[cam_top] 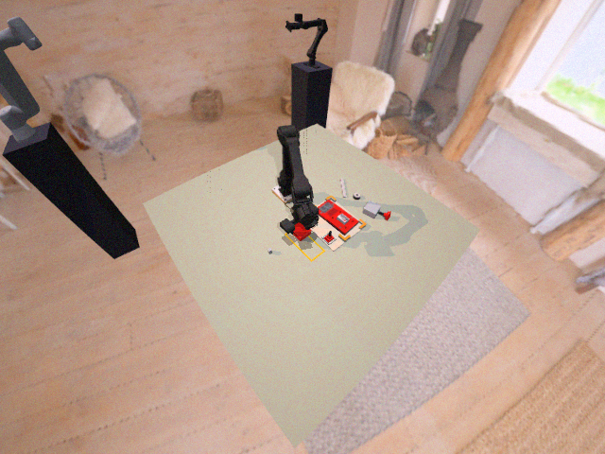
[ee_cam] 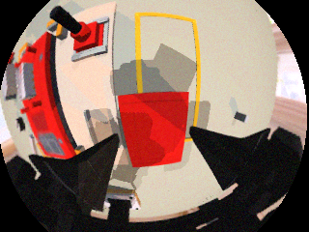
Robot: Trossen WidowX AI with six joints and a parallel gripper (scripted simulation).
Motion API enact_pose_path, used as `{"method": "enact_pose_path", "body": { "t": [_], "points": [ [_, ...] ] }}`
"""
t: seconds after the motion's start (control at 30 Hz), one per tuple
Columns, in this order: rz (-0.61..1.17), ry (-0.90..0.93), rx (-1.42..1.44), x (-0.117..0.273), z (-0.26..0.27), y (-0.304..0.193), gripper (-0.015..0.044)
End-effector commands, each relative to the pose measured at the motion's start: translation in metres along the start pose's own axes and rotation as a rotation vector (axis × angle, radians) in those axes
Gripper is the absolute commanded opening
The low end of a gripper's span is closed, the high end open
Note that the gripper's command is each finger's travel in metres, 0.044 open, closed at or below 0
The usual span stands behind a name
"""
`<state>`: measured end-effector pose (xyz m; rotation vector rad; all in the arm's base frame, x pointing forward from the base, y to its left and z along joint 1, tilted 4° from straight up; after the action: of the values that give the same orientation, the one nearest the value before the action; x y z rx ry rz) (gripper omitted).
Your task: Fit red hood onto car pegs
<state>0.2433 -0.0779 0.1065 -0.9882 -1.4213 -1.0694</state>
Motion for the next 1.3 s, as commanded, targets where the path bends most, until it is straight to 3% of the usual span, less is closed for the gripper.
{"method": "enact_pose_path", "body": {
  "t": [0.0,0.37,0.47,0.8,1.17,1.27],
  "points": [
    [0.006,-0.002,-0.004,-0.003,0.000,0.000,0.0440],
    [0.006,-0.002,-0.004,-0.008,0.000,-0.001,0.0440],
    [0.000,0.000,0.000,-0.006,0.000,0.000,0.0361],
    [0.000,0.000,0.000,-0.006,0.000,0.000,0.0295],
    [0.001,0.002,0.000,0.004,0.000,0.000,0.0006],
    [0.001,0.002,0.000,0.010,0.000,0.000,0.0000]
  ]
}}
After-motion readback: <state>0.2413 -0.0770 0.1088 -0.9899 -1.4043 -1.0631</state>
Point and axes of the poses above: the point midway between the two fingers, 35 mm back from their tips, its own x axis back along the fingers, its own z axis across the jaws, y = z × x, the point moved 5 cm from there along x, back along the fingers, and after that the axes turned 7 degrees about x, right-handed, at the moved point
